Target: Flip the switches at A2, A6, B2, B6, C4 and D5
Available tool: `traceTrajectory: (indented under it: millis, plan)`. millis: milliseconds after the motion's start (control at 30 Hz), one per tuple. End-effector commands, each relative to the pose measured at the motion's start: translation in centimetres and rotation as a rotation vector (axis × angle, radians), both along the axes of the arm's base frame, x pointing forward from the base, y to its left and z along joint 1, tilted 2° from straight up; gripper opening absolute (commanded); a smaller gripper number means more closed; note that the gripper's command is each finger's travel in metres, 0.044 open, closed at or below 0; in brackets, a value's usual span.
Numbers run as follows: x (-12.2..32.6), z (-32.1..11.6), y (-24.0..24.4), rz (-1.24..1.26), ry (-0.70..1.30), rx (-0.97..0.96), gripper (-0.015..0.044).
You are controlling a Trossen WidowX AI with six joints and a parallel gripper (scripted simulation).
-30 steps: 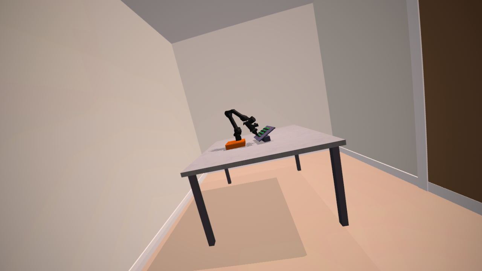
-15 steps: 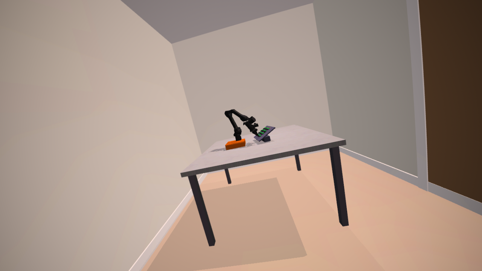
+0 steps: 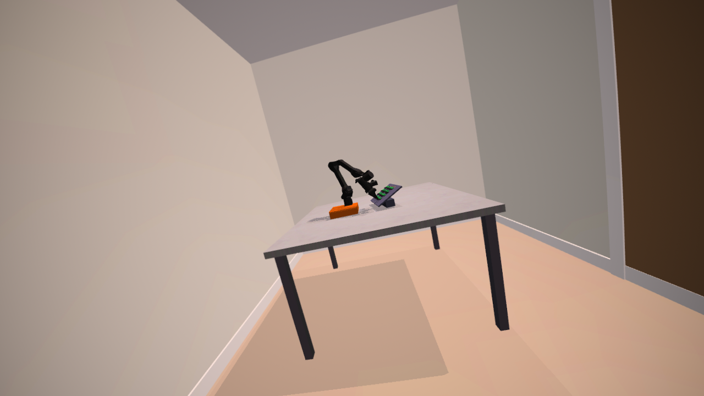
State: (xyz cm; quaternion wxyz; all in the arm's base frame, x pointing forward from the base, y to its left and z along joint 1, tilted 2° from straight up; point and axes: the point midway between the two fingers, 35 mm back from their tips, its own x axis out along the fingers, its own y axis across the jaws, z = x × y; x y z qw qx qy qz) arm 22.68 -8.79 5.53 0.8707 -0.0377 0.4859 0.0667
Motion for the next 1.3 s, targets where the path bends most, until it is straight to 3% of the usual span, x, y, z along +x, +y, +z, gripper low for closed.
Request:
traceTrajectory:
  millis: [0,833,1033,1267]
  plan:
    - [0.0,-0.1,0.0,-0.007,0.001,0.000,0.0000]
    - [0.2,-0.4,0.0,-0.007,0.001,0.000,0.0000]
    - [-2.8,5.1,-0.5,-0.007,0.028,-0.005,0.0000]
    - [-2.1,5.9,0.2,-0.005,0.035,-0.005,0.0000]
